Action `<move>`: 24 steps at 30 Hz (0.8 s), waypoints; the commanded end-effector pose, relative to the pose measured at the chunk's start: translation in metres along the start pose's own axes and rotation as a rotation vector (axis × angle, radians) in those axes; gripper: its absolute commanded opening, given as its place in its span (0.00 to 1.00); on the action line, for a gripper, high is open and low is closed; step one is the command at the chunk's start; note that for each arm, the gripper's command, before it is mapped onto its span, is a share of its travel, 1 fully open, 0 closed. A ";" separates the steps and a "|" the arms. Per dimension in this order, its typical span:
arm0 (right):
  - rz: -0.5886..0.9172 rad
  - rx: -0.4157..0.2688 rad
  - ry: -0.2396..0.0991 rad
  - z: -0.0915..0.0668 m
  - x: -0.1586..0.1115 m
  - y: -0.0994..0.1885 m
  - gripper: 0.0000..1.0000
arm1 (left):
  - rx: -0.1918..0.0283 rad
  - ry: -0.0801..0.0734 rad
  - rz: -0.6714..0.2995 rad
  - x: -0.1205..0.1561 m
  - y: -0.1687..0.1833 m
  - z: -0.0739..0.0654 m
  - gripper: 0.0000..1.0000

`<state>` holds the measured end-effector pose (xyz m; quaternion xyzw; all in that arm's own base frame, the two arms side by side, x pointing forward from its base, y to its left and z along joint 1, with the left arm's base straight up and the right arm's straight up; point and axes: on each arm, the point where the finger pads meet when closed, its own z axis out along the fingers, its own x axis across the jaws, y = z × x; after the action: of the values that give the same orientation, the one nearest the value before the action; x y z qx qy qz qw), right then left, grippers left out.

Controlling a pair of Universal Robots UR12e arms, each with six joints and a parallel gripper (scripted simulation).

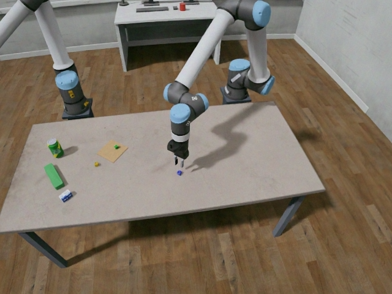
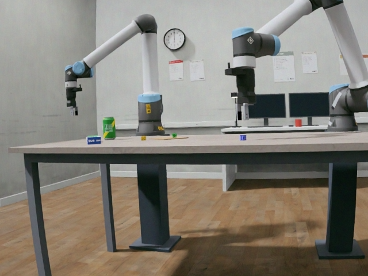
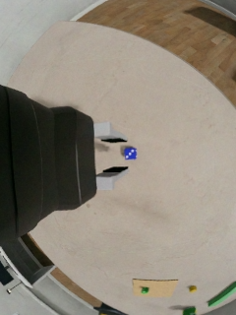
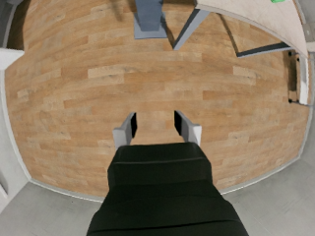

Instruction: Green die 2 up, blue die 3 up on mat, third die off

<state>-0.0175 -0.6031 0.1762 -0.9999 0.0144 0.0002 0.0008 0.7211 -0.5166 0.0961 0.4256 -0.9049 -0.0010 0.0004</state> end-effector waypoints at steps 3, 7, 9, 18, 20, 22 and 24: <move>0.000 -0.002 0.000 -0.001 0.000 0.001 1.00 | 0.002 0.000 0.000 0.000 -0.001 -0.001 0.70; 0.000 -0.002 0.000 -0.001 0.000 0.001 1.00 | 0.002 0.000 0.000 0.000 -0.001 0.000 0.70; 0.000 -0.002 0.000 -0.001 0.000 0.001 1.00 | 0.002 0.000 0.000 0.000 -0.001 0.001 0.70; 0.000 -0.002 0.000 -0.001 0.000 0.001 1.00 | 0.002 0.000 0.000 0.000 -0.001 0.007 0.70; 0.000 -0.002 0.000 -0.001 0.000 0.001 1.00 | 0.002 0.000 0.000 0.000 -0.001 0.009 0.70; 0.000 -0.002 0.000 -0.001 0.000 0.001 1.00 | 0.002 0.000 0.000 0.000 -0.001 0.012 0.70; 0.000 -0.002 0.000 -0.001 0.000 0.001 1.00 | 0.002 0.000 0.000 0.000 -0.001 0.015 0.70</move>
<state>-0.0175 -0.6031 0.1762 -0.9999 0.0144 0.0002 0.0008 0.7211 -0.5166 0.0821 0.4257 -0.9048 -0.0011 0.0004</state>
